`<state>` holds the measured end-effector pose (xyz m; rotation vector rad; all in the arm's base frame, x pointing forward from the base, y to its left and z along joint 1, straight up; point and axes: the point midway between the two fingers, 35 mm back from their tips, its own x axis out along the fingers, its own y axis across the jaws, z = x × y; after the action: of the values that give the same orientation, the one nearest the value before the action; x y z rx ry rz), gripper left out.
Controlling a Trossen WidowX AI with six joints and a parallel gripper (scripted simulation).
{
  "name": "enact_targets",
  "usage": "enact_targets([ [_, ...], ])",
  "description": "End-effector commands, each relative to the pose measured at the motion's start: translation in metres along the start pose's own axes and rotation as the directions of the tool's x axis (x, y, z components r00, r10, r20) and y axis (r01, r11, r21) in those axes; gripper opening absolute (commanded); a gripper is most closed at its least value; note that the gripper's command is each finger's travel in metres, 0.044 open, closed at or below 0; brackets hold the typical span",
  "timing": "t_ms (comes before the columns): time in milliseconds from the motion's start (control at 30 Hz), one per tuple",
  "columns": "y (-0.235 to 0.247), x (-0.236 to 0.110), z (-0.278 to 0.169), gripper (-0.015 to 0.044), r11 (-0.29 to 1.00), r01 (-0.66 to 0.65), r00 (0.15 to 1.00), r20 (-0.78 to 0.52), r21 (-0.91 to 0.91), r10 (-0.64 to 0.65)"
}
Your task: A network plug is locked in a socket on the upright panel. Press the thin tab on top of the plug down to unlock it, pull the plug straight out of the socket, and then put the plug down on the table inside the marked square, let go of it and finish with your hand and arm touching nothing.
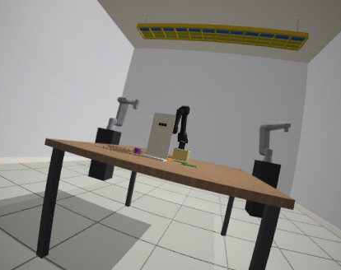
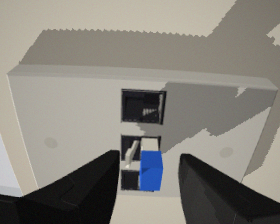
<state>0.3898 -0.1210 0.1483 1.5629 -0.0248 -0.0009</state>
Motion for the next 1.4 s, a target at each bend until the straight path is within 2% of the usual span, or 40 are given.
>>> enact_targets([
  [0, 0.001, 0.002, 0.001, 0.0103, 1.000, -0.003, 1.000, 0.003, 0.003, 0.003],
  [533, 0.001, 0.002, 0.001, 0.0000, 1.000, -0.003, 1.000, 0.003, 0.003, 0.003],
  [1367, 0.001, -0.010, -0.002, 0.0000, 1.000, -0.002, 1.000, 0.003, 0.003, 0.002],
])
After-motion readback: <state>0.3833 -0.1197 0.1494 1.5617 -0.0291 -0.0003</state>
